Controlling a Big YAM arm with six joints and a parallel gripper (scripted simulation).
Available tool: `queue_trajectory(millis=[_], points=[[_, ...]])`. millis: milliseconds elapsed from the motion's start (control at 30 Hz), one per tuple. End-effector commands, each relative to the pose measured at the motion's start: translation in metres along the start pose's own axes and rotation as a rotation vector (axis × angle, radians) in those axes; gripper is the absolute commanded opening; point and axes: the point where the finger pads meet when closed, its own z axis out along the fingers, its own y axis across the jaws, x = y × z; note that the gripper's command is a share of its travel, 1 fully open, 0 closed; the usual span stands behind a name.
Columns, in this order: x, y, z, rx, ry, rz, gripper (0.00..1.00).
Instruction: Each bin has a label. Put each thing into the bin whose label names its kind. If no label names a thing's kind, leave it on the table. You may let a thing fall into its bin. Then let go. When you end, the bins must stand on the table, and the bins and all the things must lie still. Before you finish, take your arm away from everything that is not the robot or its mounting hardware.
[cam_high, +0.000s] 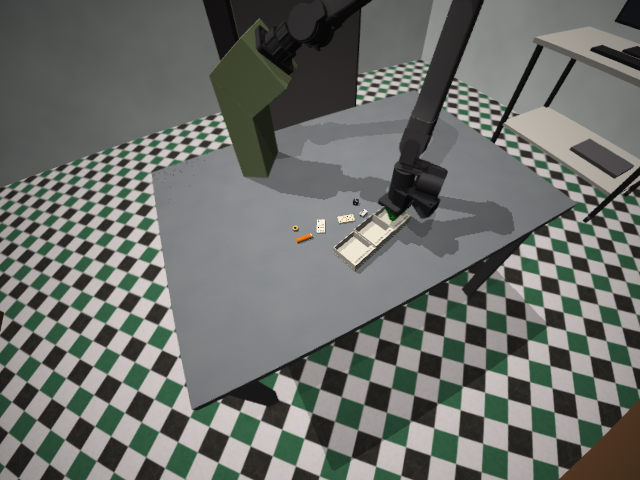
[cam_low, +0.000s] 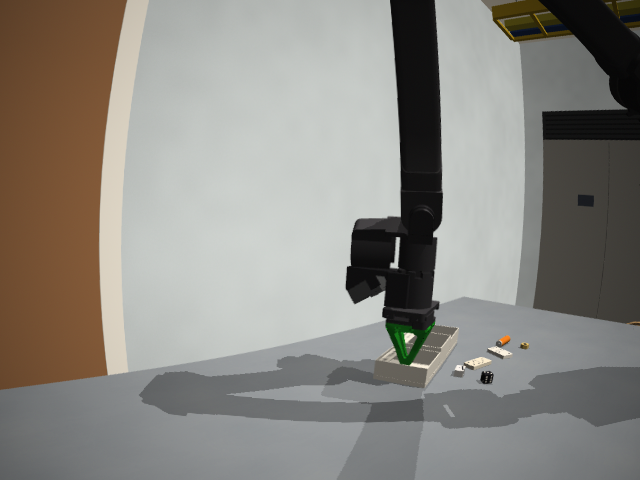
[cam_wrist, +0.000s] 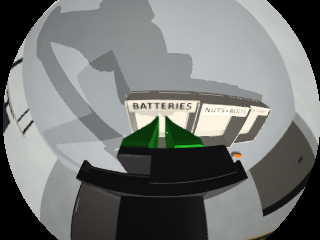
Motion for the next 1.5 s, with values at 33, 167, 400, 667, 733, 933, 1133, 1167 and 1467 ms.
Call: queue_trajectory(millis=[33,167,400,667,733,933,1133,1167,1467], points=[[-0.006,-0.002,-0.004,0.002,-0.013,0.005,0.08],[-0.006,-0.002,-0.004,0.002,-0.013,0.005,0.08],[-0.006,-0.002,-0.004,0.002,-0.013,0.005,0.08],[-0.007,-0.001,-0.017,0.002,-0.015,0.002,0.08],[-0.006,0.001,-0.019,0.0,-0.013,-0.007,0.08],[-0.007,-0.001,-0.028,0.003,-0.015,-0.004,0.08],[-0.009,-0.005,-0.035,0.008,-0.02,0.001,0.08],[-0.009,-0.006,-0.037,0.01,-0.021,0.002,0.08],[-0.008,-0.005,-0.065,0.009,-0.021,0.002,0.08]])
